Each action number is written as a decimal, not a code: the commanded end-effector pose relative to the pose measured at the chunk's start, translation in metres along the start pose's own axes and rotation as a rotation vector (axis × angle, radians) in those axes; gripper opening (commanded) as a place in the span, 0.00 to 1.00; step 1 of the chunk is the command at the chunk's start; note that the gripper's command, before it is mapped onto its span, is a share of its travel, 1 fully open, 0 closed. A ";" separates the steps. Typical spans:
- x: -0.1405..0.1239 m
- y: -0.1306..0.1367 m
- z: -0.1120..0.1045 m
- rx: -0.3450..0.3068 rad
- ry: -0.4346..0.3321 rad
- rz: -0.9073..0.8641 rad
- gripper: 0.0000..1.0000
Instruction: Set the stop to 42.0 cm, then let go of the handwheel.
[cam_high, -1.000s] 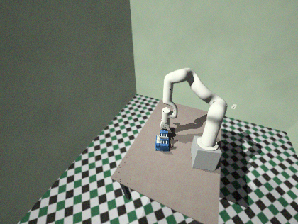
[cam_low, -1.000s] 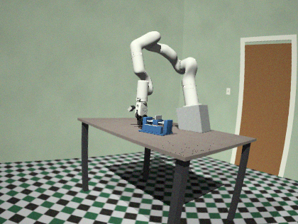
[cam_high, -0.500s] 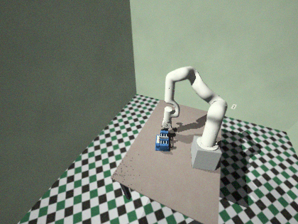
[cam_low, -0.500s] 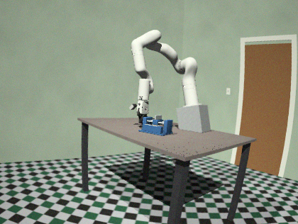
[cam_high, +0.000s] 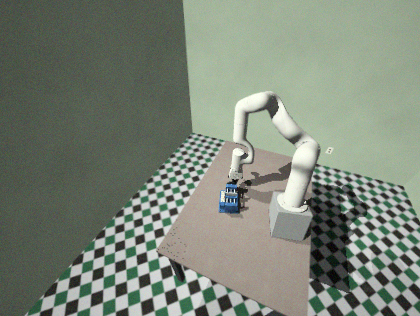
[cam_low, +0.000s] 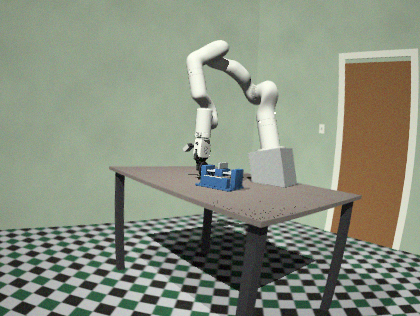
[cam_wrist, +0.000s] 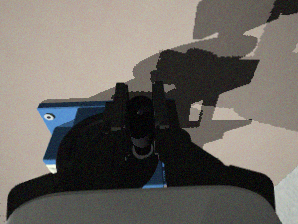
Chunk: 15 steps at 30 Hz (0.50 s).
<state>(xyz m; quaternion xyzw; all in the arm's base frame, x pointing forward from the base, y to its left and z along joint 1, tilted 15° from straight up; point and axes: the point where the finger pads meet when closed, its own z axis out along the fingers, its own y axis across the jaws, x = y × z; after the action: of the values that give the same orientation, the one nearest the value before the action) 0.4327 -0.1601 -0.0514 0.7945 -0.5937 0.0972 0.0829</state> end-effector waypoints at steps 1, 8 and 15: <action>0.000 -0.001 -0.004 0.000 0.000 0.000 0.06; 0.000 -0.002 -0.006 0.000 0.000 0.000 0.06; 0.000 -0.003 -0.009 0.000 0.000 0.000 0.06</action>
<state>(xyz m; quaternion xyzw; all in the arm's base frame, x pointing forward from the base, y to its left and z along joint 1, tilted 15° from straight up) 0.4341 -0.1577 -0.0445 0.7945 -0.5937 0.0971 0.0831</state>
